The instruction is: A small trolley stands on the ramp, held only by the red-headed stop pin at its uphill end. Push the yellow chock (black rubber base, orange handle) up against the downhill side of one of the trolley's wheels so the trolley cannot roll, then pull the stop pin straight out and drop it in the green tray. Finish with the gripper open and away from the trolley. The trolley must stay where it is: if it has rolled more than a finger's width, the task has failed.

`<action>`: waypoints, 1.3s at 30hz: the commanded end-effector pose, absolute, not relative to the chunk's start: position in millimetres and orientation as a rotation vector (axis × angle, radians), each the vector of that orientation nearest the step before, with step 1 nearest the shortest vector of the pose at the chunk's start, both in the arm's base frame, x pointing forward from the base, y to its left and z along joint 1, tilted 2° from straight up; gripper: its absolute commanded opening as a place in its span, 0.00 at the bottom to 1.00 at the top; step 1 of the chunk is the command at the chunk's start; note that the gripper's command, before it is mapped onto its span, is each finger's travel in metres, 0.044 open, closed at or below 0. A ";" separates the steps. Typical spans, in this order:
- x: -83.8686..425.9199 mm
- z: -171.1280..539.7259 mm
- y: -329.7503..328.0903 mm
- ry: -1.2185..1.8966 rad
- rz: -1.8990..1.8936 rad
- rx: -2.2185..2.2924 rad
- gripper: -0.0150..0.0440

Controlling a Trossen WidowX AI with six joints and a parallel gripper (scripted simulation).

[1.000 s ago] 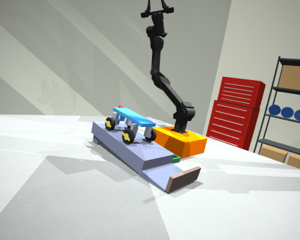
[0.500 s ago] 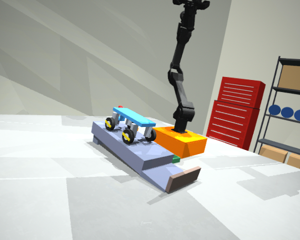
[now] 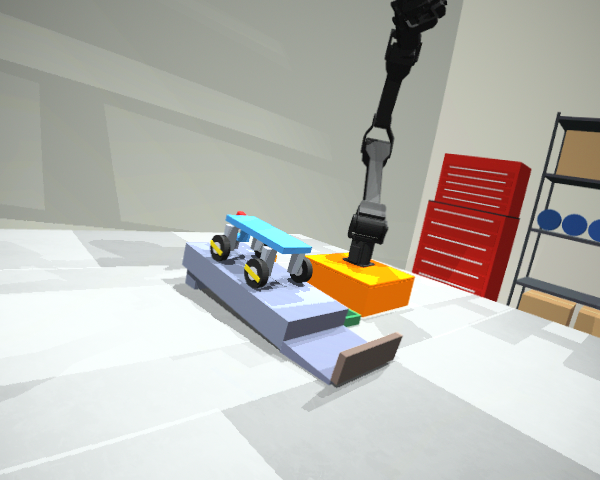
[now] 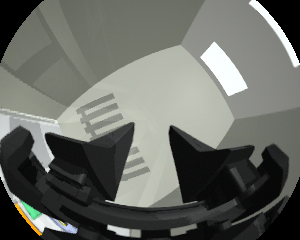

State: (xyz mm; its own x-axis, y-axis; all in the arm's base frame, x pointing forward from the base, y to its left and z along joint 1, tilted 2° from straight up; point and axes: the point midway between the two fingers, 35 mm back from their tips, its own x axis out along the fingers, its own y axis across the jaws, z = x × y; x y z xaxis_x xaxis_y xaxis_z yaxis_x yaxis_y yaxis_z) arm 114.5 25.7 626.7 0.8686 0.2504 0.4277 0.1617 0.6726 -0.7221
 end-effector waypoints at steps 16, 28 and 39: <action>272.6 457.5 12.7 0.184 0.100 -1.447 0.58; 300.4 333.3 -65.5 0.679 0.252 -1.539 0.58; 270.1 226.6 -131.5 1.054 0.479 -1.447 0.58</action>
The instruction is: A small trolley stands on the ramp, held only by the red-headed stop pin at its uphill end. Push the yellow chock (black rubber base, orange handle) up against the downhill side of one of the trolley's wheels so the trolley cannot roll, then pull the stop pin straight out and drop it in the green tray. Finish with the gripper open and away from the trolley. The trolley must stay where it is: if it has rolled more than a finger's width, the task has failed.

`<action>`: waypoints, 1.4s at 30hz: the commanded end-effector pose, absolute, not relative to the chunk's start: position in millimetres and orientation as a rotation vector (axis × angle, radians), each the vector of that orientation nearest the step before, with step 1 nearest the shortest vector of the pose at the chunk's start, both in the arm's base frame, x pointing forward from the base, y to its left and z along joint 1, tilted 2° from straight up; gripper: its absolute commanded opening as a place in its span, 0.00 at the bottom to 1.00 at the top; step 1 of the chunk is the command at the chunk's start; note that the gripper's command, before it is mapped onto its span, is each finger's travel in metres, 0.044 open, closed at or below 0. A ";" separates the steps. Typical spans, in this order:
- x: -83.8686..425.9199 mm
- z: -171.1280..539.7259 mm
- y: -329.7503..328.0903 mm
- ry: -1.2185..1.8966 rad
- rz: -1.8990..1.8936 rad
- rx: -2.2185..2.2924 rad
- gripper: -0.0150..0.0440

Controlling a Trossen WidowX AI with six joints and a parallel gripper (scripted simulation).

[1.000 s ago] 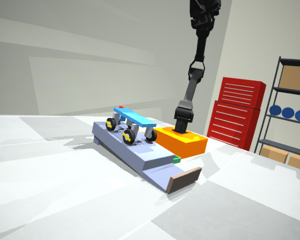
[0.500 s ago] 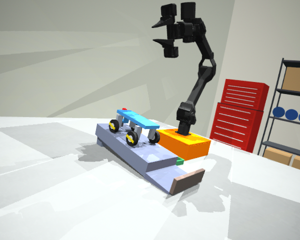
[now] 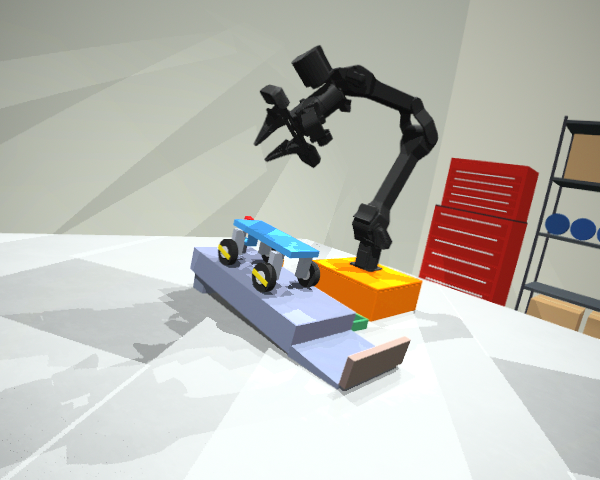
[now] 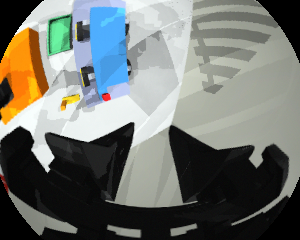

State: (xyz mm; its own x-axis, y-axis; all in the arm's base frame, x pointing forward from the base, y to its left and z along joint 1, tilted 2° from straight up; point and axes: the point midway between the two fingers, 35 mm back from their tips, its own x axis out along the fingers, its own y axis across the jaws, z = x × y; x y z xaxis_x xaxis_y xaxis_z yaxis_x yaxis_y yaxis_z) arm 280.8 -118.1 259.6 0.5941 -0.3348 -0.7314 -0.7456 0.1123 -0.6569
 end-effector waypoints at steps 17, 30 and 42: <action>158.2 86.5 -160.0 1.283 0.988 -1.034 0.58; 155.8 59.6 -160.2 1.282 1.005 -1.013 0.58; 154.9 36.3 -157.9 1.282 1.005 -1.013 0.58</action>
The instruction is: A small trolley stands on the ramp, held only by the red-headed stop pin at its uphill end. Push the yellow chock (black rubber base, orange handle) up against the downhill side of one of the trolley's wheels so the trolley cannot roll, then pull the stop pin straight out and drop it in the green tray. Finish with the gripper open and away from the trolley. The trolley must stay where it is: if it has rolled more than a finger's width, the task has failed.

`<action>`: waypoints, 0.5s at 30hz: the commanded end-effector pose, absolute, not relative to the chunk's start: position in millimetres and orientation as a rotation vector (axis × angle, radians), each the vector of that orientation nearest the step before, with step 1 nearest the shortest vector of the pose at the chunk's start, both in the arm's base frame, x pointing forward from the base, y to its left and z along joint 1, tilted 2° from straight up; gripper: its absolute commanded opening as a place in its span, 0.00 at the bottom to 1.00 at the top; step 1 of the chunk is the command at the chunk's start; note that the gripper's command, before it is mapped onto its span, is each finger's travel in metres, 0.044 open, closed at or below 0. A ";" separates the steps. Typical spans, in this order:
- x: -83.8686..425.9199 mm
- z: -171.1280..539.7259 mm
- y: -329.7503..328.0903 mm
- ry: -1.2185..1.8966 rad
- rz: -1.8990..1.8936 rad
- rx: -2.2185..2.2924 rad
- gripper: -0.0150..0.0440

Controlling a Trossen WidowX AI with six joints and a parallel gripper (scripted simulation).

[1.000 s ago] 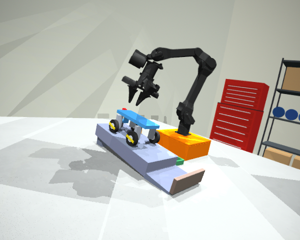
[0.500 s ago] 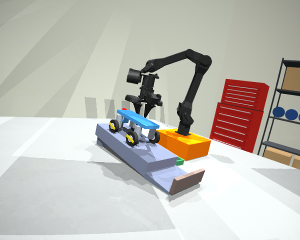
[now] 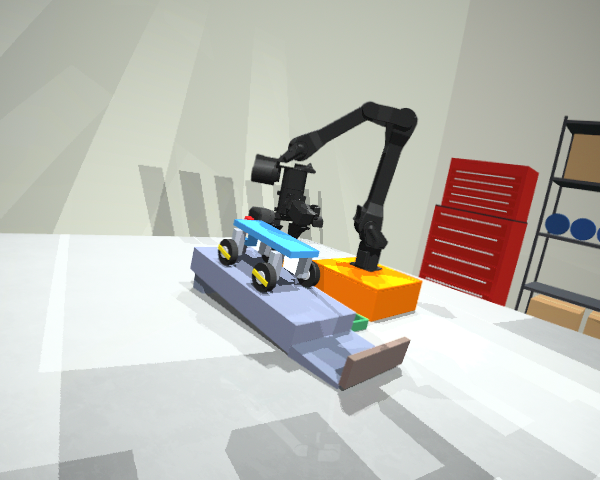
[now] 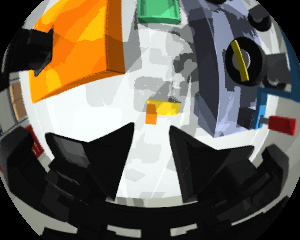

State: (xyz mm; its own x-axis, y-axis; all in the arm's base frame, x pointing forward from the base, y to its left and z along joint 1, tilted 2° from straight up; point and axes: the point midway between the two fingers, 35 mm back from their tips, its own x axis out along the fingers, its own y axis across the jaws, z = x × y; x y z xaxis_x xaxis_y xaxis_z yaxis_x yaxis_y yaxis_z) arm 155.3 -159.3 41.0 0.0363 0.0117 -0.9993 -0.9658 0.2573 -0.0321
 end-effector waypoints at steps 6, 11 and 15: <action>155.5 27.7 -158.3 1.282 1.005 -1.013 0.58; 155.9 19.4 -158.2 1.282 1.005 -1.013 0.58; 155.9 12.9 -157.7 1.282 1.005 -1.013 0.58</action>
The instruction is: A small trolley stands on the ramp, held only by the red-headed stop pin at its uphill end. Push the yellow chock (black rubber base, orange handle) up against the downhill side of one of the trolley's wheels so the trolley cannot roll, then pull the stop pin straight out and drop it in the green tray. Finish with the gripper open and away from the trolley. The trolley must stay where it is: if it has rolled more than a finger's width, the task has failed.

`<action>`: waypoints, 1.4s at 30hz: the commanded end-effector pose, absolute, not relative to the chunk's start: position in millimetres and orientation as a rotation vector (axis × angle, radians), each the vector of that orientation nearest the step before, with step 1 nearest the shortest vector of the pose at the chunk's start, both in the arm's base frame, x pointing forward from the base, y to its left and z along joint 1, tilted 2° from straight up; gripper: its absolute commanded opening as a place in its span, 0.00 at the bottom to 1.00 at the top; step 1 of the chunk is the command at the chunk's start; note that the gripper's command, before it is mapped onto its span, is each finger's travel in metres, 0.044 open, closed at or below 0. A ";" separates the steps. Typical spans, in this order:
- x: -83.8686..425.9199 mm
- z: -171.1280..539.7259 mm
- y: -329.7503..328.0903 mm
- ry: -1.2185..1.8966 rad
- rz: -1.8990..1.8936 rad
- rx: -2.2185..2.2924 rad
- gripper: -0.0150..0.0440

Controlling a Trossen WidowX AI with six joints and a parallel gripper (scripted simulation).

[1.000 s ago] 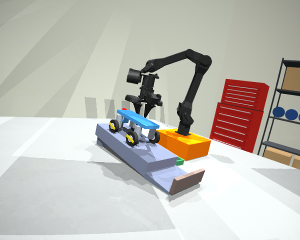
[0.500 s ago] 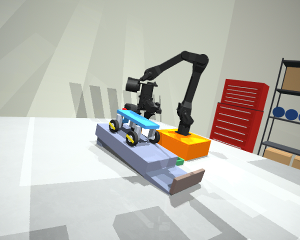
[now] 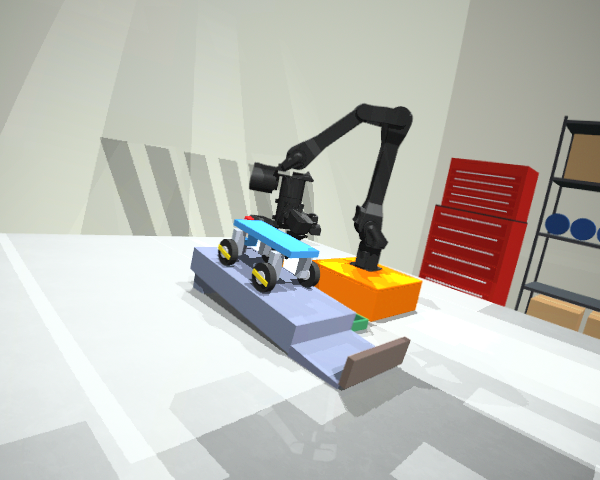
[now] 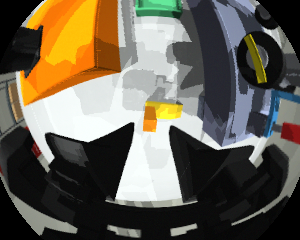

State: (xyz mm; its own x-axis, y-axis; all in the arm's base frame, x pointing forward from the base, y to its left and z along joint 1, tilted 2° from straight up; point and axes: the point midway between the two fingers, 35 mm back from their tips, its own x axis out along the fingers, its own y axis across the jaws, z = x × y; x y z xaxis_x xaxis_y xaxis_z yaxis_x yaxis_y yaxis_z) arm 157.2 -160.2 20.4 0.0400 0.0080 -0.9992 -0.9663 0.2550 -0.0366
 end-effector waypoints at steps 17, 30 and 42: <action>156.1 0.3 -157.3 1.282 1.005 -1.013 0.58; 156.5 -17.9 -156.5 1.282 1.005 -1.013 0.58; 157.4 -15.1 -158.3 1.283 1.001 -1.023 0.35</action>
State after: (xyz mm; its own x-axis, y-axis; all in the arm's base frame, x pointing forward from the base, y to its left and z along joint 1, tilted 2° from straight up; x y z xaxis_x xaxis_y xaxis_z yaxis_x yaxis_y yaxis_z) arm 157.2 -158.1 -15.4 0.0363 0.0123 -0.9993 -0.9665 0.2548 -0.0320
